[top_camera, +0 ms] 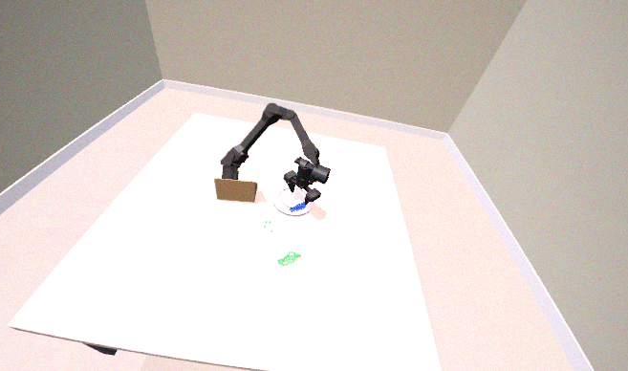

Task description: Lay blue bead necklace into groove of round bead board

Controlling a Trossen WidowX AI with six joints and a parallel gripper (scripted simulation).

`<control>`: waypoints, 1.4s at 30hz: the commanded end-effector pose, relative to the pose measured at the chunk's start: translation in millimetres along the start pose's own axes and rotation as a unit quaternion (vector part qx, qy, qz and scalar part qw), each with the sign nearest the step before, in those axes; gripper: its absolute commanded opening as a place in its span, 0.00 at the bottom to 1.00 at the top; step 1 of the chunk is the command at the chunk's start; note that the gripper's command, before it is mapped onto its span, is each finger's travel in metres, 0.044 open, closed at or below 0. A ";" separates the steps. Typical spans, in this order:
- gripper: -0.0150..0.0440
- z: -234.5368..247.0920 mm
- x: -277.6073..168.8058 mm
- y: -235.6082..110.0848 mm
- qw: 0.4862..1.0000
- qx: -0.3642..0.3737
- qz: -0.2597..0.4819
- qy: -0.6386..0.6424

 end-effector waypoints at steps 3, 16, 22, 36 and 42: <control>1.00 -0.2 -0.3 -0.9 1.000 -0.001 0.001 -0.001; 0.90 -12.5 7.9 -9.3 0.864 -0.002 0.000 0.503; 0.90 -19.4 12.2 -14.1 0.676 -0.002 -0.001 0.737; 0.90 -26.7 16.5 -19.4 0.403 -0.002 -0.001 0.915; 0.90 -26.7 16.5 -19.4 0.403 -0.002 -0.001 0.915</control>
Point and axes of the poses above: the point midway between the two fingers, 35 mm back from their tips, its own y axis out along the fingers, its own z axis across the jaws, x = y × z, the point moved 9 cm from there along -y, back along the fingers, and after that the axes turned 12 degrees about y, right-handed, at the moved point
